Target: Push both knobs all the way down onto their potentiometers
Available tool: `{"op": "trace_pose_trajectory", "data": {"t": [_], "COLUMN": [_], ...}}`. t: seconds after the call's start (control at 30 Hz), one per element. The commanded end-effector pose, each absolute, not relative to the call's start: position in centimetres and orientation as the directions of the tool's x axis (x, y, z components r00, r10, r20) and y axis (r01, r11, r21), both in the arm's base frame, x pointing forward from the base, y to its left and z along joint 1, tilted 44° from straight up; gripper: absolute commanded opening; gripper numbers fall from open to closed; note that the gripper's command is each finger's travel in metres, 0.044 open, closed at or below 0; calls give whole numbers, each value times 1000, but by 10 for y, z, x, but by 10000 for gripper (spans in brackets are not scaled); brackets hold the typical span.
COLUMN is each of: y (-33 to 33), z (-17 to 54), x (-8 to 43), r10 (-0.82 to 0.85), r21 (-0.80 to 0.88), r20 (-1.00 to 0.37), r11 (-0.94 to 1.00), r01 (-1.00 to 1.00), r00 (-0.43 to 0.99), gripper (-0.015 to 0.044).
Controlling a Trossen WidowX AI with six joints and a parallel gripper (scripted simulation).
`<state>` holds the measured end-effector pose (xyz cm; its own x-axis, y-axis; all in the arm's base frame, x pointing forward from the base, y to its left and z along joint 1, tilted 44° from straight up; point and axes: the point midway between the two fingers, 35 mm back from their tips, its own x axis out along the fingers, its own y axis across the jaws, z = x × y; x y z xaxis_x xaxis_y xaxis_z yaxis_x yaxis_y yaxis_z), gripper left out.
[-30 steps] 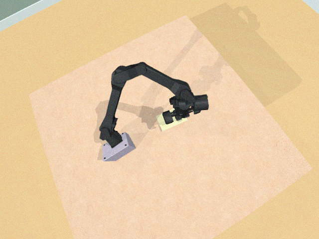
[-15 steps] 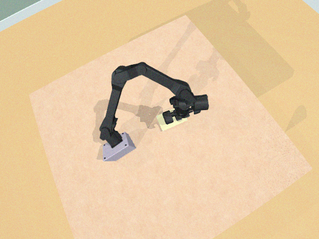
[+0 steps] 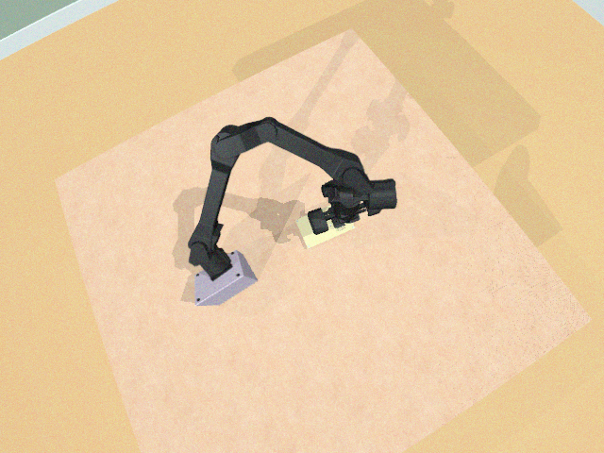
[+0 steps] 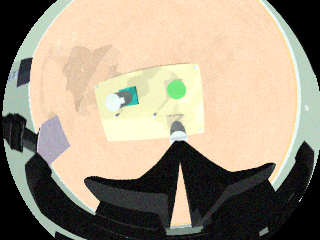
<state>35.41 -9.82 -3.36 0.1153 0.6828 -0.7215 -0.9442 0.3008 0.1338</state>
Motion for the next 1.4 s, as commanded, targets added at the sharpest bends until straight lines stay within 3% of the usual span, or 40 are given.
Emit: {"op": "trace_pose_trajectory", "data": {"t": [0.0, 0.3, 0.53, 0.8, 1.37], "y": [-98, -99, -92, -60, -59], "z": [-34, -31, -4, 11, 11], "x": [354, 347, 268, 183, 182], "r10": [683, 682, 677, 682, 682], "r21": [134, 134, 137, 141, 141], "r20": [-721, -722, -727, -724, -723], "r11": [301, 301, 301, 295, 295], "r01": [-944, -944, -944, -945, -945], "r00": [115, 115, 111, 105, 105], "gripper": [26, 263, 440, 440, 440]}}
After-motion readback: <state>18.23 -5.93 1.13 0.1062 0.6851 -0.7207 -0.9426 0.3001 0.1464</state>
